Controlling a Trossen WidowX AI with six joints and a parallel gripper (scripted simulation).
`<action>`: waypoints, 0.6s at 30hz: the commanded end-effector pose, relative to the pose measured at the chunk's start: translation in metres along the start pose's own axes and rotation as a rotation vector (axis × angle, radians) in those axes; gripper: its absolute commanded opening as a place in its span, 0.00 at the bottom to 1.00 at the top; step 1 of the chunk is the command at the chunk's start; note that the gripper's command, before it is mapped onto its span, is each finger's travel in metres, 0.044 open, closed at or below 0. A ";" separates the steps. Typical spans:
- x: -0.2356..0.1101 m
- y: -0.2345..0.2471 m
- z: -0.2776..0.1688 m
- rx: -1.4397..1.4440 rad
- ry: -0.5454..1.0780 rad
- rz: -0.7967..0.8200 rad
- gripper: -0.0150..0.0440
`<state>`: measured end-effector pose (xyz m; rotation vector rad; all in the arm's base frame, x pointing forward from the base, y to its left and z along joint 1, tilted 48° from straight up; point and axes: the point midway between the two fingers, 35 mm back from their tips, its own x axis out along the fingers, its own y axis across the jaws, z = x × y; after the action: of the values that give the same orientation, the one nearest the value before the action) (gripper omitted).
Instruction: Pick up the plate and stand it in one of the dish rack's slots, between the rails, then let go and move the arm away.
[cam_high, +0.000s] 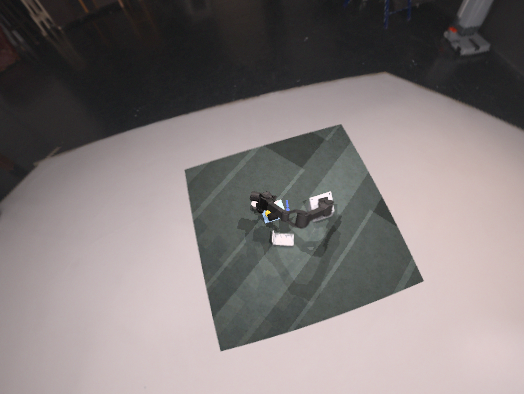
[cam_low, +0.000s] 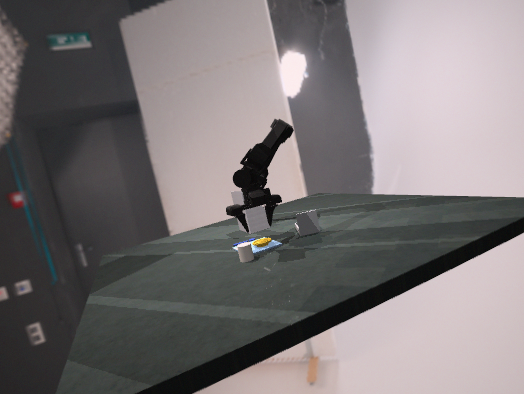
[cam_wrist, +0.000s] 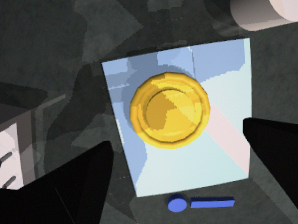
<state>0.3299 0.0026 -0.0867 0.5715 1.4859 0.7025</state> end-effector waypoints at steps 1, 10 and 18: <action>0.009 0.000 -0.001 0.008 0.003 0.007 0.93; 0.024 0.000 0.000 0.008 0.003 0.007 0.93; 0.037 -0.001 0.001 0.008 0.003 0.008 0.93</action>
<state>0.3300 0.0246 -0.1077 0.5708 1.4877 0.7051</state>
